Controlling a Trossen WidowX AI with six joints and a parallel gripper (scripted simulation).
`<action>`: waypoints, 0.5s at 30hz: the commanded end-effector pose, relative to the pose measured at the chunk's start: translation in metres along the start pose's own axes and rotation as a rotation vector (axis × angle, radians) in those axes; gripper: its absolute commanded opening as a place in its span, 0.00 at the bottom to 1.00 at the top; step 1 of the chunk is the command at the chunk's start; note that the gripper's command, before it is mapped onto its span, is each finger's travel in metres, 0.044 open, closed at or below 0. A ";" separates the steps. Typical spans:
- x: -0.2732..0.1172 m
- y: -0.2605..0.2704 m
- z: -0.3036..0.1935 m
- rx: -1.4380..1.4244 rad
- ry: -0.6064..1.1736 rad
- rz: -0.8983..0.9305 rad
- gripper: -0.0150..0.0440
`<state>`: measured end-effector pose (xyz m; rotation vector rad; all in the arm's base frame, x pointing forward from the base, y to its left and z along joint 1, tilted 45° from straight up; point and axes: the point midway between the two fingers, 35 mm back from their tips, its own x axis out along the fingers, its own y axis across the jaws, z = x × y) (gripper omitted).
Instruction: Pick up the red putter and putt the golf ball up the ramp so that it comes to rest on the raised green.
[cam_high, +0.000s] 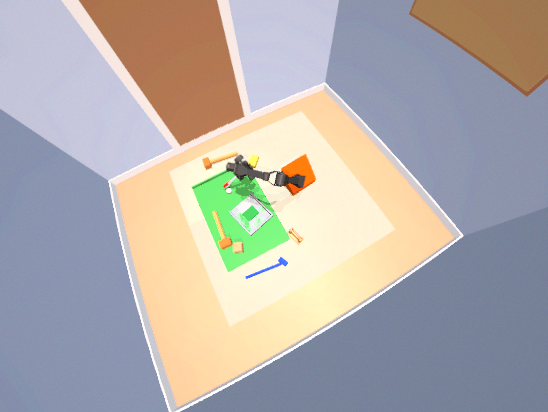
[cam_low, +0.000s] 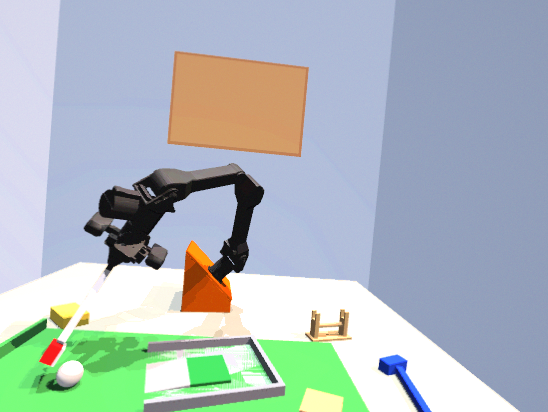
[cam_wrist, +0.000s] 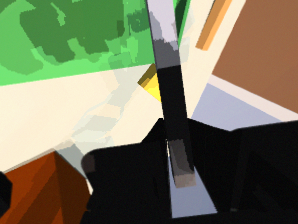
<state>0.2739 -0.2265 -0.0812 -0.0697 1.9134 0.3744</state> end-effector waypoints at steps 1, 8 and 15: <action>0.003 -0.001 0.002 0.013 -0.006 -0.005 0.25; 0.012 -0.001 0.007 0.013 -0.006 -0.005 0.25; 0.022 -0.001 0.012 0.012 -0.007 -0.005 0.25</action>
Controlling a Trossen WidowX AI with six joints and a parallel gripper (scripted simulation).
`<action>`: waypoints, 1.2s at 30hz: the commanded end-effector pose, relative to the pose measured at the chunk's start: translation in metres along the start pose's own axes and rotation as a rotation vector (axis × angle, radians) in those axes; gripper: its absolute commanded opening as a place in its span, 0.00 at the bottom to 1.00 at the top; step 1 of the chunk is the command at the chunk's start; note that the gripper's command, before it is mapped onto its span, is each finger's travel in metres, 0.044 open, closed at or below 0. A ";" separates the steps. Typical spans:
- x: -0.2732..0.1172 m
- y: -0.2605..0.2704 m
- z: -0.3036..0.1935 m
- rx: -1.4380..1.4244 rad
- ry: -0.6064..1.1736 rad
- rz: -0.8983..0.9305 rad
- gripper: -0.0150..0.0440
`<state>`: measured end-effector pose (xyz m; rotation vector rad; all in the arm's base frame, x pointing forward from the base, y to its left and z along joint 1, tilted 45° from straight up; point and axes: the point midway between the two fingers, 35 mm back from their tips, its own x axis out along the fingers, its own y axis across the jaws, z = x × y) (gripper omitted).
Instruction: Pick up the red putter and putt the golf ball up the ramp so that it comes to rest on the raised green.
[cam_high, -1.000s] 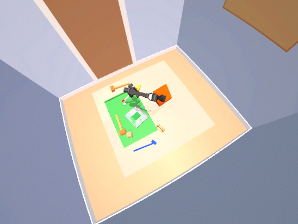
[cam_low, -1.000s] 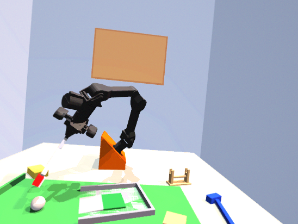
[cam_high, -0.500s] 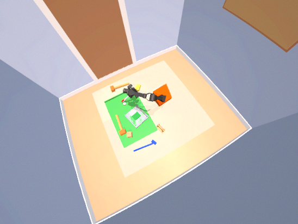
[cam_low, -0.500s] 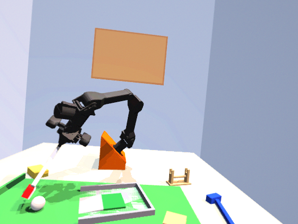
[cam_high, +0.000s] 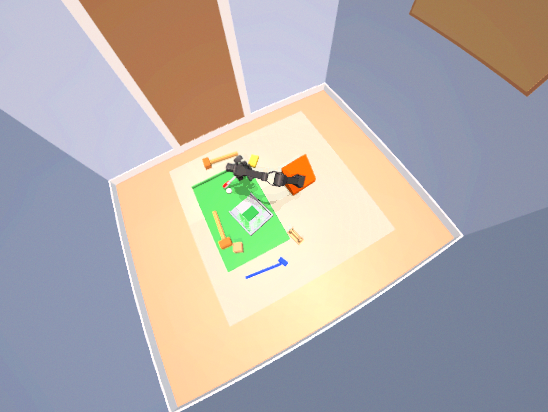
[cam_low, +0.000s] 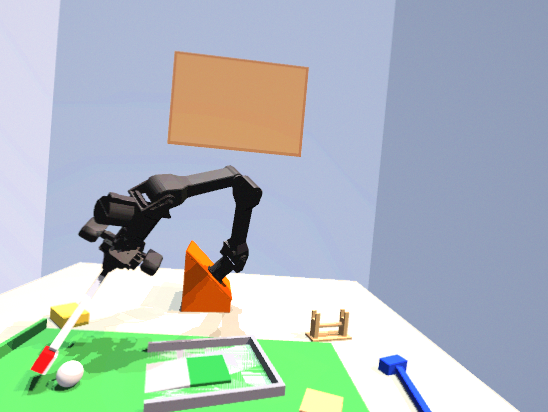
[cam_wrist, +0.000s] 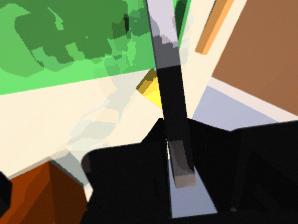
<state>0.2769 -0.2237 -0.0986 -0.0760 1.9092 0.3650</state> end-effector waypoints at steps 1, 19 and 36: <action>0.008 0.001 0.004 0.009 -0.003 0.005 0.25; 0.014 0.001 0.007 -0.001 0.001 0.001 0.25; 0.032 -0.029 0.016 0.010 -0.004 0.002 0.25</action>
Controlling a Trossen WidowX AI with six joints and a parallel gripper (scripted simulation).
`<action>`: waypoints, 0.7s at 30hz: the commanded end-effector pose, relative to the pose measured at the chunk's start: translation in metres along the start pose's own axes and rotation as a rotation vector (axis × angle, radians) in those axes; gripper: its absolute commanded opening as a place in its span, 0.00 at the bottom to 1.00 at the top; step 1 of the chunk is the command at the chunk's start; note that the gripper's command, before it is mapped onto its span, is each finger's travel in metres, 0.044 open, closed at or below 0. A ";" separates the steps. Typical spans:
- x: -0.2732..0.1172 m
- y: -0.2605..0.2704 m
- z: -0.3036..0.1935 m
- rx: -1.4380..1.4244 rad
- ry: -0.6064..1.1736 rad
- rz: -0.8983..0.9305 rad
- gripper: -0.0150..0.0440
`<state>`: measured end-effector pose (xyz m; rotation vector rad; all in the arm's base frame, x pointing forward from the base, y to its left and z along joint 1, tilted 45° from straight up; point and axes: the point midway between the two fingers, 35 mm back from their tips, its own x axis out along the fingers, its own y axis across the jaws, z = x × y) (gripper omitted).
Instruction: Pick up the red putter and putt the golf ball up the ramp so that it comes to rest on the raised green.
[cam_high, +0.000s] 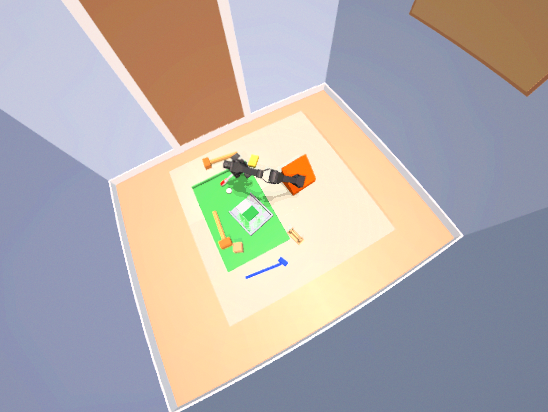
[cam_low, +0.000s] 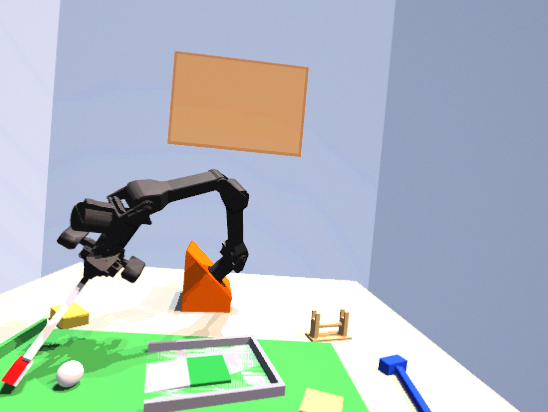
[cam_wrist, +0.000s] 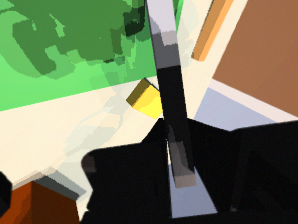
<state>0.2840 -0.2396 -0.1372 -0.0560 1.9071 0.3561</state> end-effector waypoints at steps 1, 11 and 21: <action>0.001 -0.004 0.002 -0.005 0.002 -0.007 0.25; -0.040 0.060 -0.009 -0.004 0.001 0.001 0.25; -0.068 0.135 -0.034 -0.008 0.005 0.004 0.25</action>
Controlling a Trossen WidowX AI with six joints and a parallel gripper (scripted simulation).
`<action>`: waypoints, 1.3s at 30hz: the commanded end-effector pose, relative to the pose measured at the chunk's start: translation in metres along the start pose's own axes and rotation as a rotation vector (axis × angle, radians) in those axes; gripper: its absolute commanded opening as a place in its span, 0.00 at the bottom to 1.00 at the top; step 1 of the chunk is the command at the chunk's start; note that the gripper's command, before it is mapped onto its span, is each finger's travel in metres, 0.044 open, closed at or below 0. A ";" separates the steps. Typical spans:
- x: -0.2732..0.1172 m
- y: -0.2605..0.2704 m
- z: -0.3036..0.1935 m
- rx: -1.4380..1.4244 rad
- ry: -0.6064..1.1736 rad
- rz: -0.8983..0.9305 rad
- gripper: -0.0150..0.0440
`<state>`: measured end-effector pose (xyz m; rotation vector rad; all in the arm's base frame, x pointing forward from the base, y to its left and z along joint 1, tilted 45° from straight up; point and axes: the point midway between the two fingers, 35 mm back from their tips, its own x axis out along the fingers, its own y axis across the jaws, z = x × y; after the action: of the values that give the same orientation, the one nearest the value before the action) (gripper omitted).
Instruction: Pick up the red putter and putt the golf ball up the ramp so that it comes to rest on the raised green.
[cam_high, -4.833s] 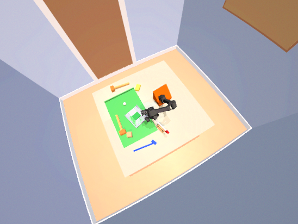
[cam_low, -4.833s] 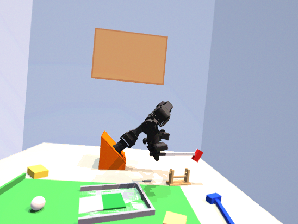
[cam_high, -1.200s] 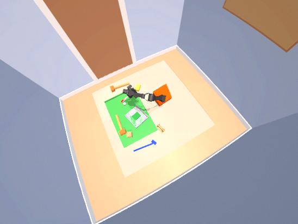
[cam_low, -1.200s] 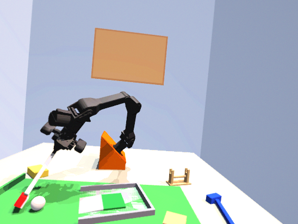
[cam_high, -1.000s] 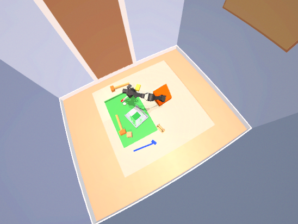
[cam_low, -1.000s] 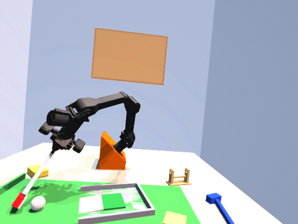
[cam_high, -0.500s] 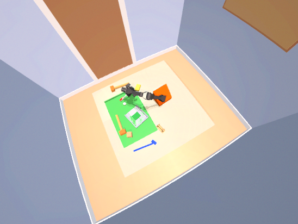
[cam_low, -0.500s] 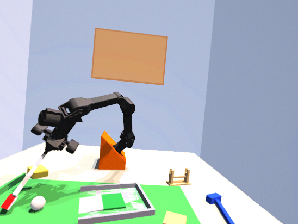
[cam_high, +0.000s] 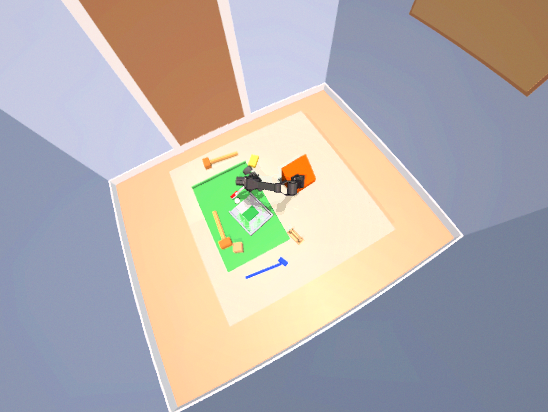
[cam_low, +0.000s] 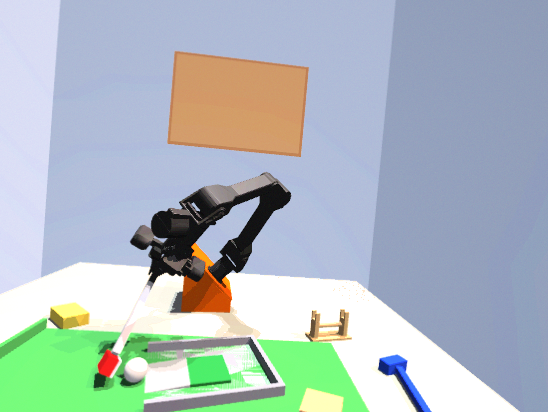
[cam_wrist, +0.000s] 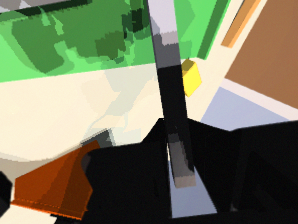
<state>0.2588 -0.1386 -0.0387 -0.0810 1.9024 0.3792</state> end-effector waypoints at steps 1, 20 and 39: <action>0.000 0.012 -0.008 0.020 0.004 0.010 0.25; -0.055 0.011 -0.035 0.027 0.001 0.014 0.25; -0.055 0.011 -0.035 0.027 0.001 0.014 0.25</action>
<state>0.2440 -0.1455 0.0264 -0.0500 1.9110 0.3658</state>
